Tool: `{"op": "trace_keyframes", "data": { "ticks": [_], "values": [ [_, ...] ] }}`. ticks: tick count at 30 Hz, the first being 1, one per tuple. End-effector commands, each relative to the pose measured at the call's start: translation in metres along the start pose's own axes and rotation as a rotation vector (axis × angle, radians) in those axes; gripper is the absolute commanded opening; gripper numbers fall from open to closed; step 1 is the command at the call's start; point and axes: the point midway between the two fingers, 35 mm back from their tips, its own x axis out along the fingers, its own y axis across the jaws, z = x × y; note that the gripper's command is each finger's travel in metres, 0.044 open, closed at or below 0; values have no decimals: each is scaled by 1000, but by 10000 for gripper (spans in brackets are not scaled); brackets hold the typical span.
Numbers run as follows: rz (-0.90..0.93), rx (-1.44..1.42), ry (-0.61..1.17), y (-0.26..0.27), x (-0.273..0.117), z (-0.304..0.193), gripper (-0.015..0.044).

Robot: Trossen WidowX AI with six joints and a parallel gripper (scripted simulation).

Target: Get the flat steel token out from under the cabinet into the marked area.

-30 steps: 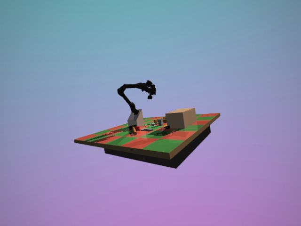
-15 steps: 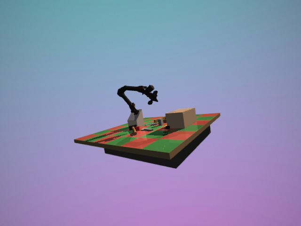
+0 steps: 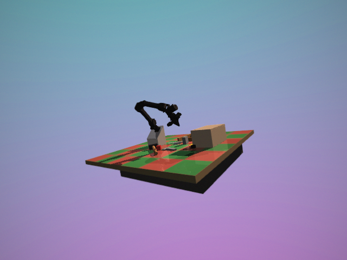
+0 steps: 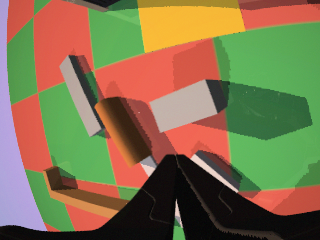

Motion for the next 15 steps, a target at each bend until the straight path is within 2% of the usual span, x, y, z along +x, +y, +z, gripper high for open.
{"op": "trace_keyframes", "data": {
  "ticks": [1, 15],
  "values": [
    [-113, -54, 20, -36, 7, 1, 0],
    [-463, -241, 196, -149, 15, -14, 0]
  ]
}}
